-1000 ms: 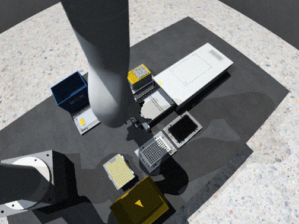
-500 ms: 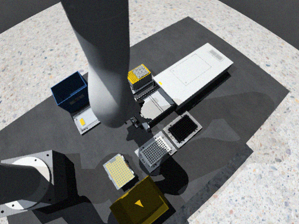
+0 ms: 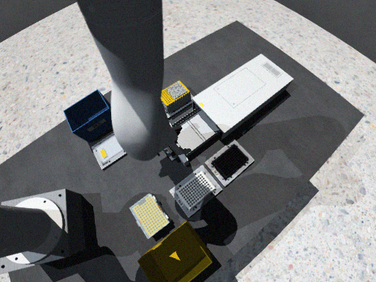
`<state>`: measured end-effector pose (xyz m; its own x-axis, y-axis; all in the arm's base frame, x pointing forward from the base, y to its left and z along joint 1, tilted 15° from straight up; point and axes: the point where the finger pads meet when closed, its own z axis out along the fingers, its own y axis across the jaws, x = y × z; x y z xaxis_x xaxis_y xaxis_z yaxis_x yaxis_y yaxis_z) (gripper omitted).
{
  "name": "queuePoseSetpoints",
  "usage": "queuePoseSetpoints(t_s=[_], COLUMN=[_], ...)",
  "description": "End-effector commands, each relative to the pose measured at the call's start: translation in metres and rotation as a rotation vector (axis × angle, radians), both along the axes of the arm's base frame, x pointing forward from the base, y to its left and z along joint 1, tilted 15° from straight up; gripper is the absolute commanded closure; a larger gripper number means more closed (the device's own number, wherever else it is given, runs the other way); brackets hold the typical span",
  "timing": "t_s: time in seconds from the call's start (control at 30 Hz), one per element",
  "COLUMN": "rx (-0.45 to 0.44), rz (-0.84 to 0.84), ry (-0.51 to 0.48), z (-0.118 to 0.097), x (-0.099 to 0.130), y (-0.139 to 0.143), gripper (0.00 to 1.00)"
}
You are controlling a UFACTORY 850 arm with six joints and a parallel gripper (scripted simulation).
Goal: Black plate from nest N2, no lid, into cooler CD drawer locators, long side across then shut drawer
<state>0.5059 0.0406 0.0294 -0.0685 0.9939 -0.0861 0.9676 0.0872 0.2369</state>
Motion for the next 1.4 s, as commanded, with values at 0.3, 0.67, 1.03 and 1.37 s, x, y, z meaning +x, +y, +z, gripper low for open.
queuePoseSetpoints(t_s=[0.3,0.67,1.03,1.37], rx=[0.000,0.000,0.000,0.000], rz=[-0.001,-0.001,-0.001,-0.001], ry=[-0.002,-0.002,-0.002,-0.002], z=[0.002,0.004,0.018,0.031], x=[0.007,0.006,0.003,0.000], y=[0.001,0.001,0.002,0.003], gripper=[0.12,0.12,0.12,0.12])
